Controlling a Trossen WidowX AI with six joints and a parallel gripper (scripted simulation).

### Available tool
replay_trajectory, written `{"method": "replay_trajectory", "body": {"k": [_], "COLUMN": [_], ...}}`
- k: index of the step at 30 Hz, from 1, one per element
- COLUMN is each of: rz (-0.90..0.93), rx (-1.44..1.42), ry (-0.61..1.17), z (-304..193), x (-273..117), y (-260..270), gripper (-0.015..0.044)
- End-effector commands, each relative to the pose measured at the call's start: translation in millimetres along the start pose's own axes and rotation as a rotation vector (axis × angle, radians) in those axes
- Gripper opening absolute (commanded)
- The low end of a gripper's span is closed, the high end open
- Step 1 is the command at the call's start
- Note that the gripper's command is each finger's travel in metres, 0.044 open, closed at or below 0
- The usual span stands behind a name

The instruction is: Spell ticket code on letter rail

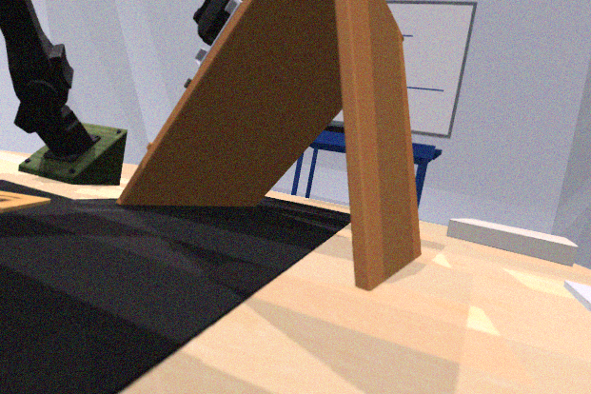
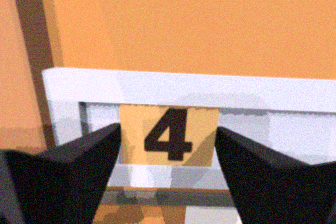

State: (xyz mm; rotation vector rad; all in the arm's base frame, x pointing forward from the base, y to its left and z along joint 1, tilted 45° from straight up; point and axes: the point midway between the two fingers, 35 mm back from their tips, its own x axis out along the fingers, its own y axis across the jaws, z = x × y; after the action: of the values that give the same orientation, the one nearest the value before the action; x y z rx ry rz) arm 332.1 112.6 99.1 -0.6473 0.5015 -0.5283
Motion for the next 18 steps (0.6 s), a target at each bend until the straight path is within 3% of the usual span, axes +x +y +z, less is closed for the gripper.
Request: {"method": "replay_trajectory", "body": {"k": [1, 18], "rz": [-0.003, -0.003], "rx": [0.002, 0.003], "ry": [0.000, 0.000], "z": [0.4, 0.5], "x": [0.2, 0.2], "y": [2.5, 11.4], "gripper": [0.0000, 0.0000]}}
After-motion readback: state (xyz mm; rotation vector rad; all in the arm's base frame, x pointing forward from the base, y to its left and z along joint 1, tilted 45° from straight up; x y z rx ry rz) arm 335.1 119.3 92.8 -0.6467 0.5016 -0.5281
